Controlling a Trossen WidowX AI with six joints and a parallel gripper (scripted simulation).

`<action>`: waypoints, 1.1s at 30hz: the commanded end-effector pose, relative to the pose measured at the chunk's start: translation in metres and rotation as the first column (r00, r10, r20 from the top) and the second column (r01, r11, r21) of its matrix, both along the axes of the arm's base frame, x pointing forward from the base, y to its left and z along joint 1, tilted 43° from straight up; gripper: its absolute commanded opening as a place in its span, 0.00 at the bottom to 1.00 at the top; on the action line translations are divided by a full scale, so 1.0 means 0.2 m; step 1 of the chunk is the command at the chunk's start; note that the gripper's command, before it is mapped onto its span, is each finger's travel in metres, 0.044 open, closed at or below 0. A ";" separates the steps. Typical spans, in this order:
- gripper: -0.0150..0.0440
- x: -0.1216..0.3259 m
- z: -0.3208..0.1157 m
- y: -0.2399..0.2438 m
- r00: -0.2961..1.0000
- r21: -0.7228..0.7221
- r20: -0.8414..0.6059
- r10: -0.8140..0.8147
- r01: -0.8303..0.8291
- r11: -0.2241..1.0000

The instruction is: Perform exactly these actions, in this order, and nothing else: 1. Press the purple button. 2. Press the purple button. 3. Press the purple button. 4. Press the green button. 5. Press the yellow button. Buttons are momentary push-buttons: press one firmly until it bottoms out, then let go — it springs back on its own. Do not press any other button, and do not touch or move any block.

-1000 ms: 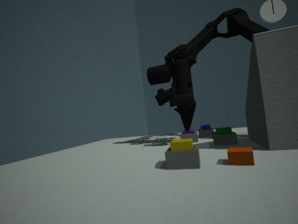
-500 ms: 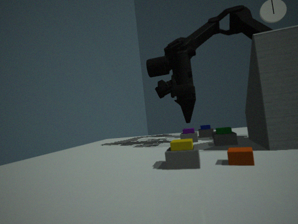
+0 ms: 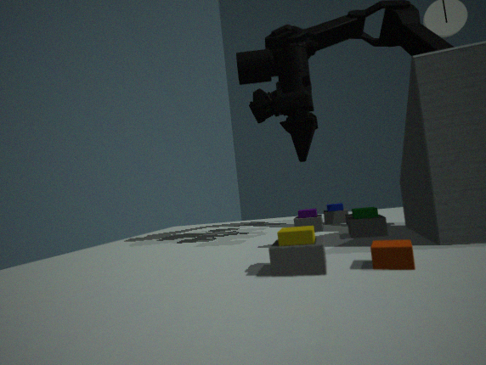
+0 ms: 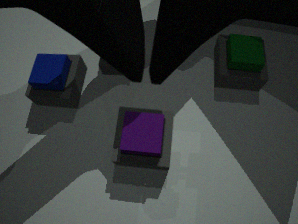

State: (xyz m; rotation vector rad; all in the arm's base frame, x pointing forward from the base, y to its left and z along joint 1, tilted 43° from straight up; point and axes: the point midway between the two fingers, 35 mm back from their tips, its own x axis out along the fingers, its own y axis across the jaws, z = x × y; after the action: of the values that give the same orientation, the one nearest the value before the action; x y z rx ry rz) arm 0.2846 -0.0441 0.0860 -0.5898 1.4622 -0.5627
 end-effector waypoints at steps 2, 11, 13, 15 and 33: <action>0.29 -0.25 -0.18 0.21 1.000 0.015 -0.027 0.010 -0.010 1.000; 0.29 -0.42 -0.31 0.25 1.000 0.005 -0.028 0.008 -0.008 1.000; 0.29 -0.42 -0.42 0.15 1.000 0.006 -0.028 0.008 -0.008 1.000; 0.29 -0.43 -0.49 0.08 1.000 0.002 -0.028 0.007 -0.007 1.000; 0.29 -0.42 -0.57 0.00 1.000 0.002 -0.027 0.007 -0.007 1.000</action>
State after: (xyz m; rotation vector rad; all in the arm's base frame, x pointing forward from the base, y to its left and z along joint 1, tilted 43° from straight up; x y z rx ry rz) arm 0.2030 -0.0392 -0.0247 -0.5915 1.4795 -0.5478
